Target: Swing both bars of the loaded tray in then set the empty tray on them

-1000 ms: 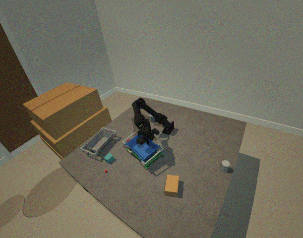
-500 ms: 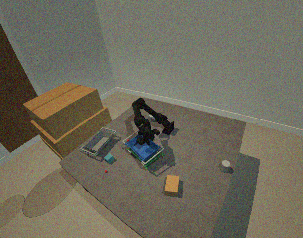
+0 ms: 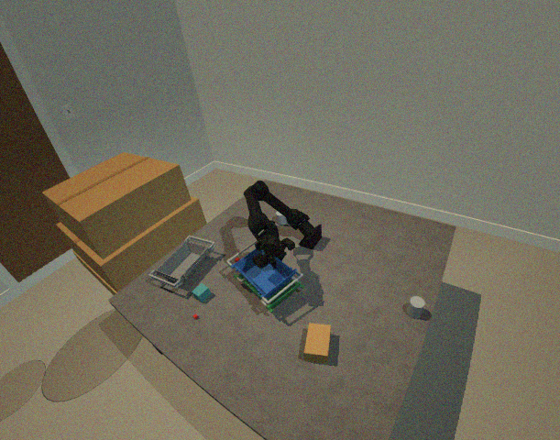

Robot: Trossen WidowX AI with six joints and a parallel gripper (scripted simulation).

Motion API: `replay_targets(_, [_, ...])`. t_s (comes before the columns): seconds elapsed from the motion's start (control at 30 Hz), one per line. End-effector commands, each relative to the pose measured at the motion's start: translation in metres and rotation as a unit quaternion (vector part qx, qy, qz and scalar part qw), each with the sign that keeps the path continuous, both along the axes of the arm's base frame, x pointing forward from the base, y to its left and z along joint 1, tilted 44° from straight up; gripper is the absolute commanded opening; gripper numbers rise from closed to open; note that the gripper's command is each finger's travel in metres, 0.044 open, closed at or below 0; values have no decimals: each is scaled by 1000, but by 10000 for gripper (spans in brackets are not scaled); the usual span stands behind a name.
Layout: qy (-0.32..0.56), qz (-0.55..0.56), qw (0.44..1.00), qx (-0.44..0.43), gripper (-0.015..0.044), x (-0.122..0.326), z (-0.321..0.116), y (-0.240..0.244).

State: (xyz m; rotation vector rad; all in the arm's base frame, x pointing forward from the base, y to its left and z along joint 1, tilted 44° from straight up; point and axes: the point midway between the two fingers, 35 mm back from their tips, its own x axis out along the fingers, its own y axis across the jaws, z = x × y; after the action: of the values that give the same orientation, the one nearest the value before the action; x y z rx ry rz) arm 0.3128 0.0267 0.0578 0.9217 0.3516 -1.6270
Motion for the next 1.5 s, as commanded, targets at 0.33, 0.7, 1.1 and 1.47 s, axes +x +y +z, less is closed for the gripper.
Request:
replay_targets(0.33, [14, -1, 1000, 3, 0, -4, -5, -1])
replay_targets(0.7, [14, -1, 1000, 3, 0, -4, -5, -1])
replay_targets(1.1, [8, -1, 1000, 2, 0, -3, -7, -2])
replay_targets(1.47, [14, -1, 1000, 3, 0, -5, -12, -4])
